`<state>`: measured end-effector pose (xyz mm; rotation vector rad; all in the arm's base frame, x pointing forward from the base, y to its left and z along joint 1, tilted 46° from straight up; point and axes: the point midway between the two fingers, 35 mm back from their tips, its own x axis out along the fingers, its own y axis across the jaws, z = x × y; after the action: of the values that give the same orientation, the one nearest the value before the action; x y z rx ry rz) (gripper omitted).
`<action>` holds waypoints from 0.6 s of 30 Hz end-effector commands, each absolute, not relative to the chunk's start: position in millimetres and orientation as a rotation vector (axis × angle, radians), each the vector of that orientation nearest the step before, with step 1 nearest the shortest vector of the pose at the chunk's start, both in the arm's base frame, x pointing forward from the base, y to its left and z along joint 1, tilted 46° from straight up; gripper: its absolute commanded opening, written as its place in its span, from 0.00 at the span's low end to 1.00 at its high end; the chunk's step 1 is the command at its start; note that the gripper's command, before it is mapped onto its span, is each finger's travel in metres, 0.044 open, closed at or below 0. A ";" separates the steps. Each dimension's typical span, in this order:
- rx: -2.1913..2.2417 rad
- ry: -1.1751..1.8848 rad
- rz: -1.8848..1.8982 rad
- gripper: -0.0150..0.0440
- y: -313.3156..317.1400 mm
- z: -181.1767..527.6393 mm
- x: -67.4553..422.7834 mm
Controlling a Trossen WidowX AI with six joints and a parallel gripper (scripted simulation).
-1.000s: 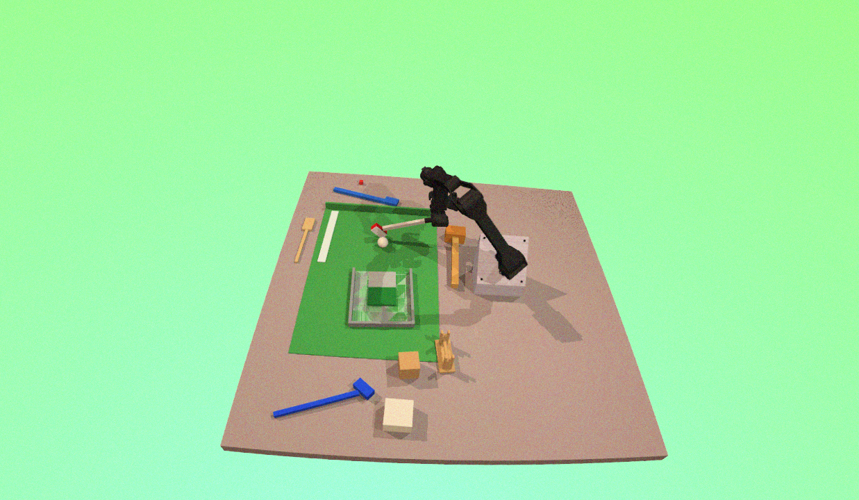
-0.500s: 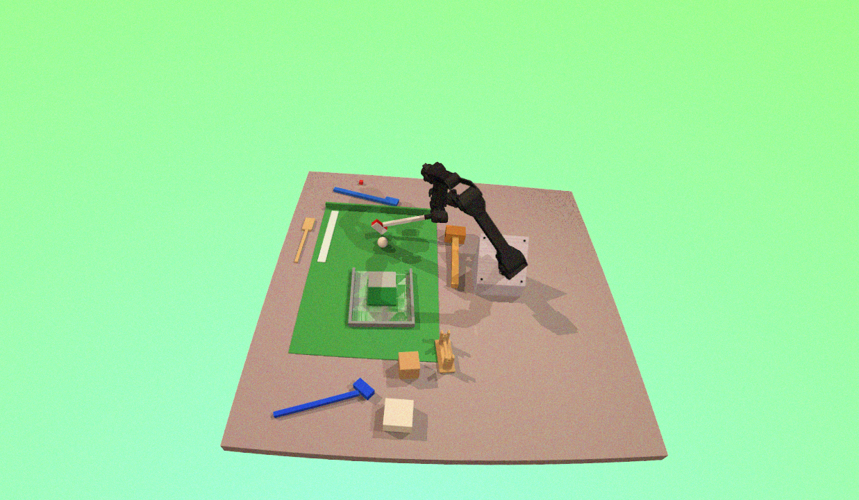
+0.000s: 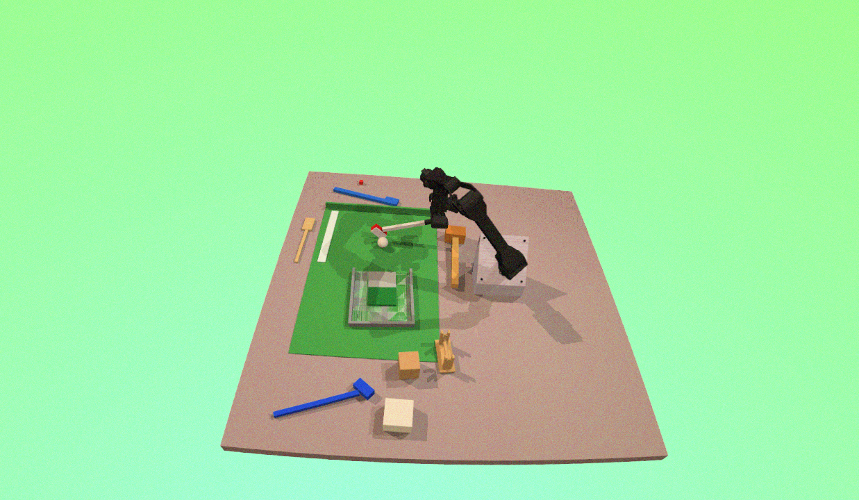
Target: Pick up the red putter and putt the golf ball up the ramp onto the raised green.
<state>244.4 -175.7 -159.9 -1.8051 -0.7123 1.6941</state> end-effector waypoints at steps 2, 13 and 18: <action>-1.820 -0.718 1.687 0.25 -134.6 -115.0 248.6; -1.819 -0.721 1.685 0.25 -108.6 -86.4 241.8; -1.819 -0.720 1.686 0.25 -127.6 -69.1 240.9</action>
<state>237.3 -109.3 -83.8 -1.7805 -0.7332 1.6971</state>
